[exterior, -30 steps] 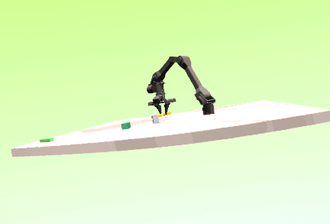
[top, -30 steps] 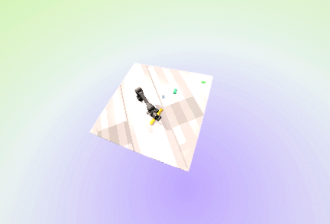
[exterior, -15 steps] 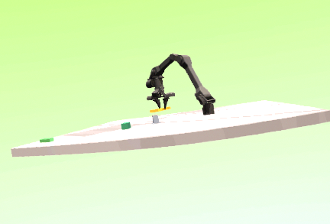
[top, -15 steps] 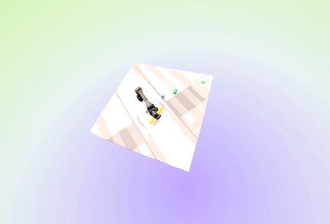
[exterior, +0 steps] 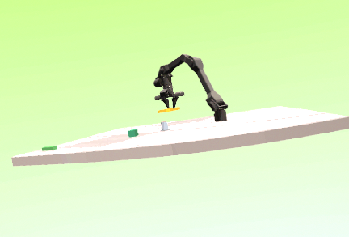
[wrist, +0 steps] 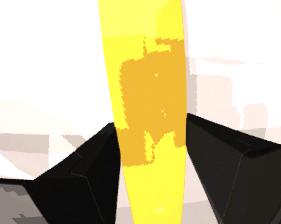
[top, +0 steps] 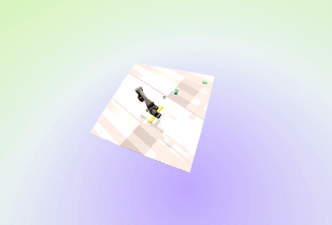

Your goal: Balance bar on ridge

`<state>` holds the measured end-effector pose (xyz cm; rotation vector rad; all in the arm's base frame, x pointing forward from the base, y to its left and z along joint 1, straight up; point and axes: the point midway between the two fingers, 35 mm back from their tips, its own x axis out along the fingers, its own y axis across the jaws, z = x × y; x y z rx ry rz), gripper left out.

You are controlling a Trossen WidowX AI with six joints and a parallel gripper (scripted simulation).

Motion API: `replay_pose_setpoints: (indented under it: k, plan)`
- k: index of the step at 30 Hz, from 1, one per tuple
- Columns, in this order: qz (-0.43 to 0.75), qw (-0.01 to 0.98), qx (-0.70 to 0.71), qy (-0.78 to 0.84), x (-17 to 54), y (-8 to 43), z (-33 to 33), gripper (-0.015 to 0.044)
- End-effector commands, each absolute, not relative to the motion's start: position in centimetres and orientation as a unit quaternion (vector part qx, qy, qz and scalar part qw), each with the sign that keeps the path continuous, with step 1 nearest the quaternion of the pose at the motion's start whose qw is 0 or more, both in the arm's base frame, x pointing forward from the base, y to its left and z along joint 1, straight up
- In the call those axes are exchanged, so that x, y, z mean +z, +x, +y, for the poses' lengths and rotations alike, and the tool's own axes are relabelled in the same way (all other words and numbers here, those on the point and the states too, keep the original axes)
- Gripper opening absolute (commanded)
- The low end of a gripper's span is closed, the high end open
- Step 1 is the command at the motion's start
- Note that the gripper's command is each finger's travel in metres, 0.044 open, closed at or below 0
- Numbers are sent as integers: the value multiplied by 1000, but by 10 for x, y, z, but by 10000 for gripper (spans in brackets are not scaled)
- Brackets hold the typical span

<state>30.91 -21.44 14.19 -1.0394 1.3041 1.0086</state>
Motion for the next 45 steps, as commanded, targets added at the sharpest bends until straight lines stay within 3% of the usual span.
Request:
replay_pose_setpoints:
  k: [1, 45]
  plan:
    - [552, 559, 427, -448, 149, 310, -213, 0]
    - [463, 475, 521, -538, 151, 335, -41, 0]
